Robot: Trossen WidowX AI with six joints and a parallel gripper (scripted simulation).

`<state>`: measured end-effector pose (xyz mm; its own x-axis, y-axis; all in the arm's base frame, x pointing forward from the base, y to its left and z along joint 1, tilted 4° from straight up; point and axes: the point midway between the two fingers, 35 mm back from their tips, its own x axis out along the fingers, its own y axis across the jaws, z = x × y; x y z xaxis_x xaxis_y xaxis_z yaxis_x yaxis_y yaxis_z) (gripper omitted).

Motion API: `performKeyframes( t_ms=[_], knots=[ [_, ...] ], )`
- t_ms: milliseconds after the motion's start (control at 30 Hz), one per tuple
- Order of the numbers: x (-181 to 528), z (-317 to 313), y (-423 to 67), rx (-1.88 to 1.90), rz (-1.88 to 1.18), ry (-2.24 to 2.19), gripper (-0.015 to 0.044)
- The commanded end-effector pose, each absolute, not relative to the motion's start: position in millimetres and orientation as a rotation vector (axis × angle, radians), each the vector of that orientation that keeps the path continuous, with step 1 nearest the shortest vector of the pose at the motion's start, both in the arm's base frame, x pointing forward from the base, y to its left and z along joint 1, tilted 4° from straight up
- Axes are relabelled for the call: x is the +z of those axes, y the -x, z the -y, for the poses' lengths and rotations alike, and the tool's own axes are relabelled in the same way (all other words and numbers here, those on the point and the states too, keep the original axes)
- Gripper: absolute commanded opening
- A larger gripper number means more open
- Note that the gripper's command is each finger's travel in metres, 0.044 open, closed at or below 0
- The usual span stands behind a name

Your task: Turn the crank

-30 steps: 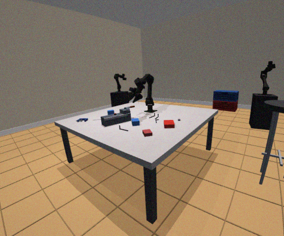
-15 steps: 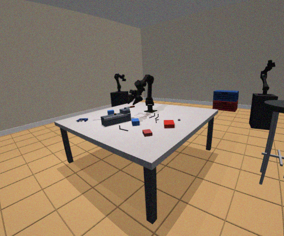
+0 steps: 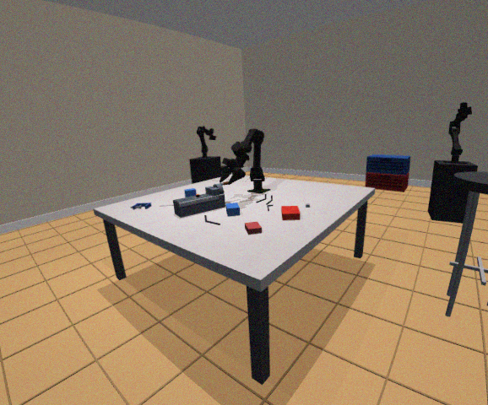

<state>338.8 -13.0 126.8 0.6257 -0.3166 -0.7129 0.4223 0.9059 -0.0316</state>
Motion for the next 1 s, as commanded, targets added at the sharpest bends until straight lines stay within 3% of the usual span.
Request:
performKeyframes(
  t_ms=[0, 433, 967],
  knots=[
    [114, 14, -337, -0.430, -0.806, -0.137, 0.0440],
    [99, 14, -334, -0.430, -0.806, -0.137, 0.0440],
    [99, 14, -334, -0.430, -0.806, -0.137, 0.0020]
  ],
)
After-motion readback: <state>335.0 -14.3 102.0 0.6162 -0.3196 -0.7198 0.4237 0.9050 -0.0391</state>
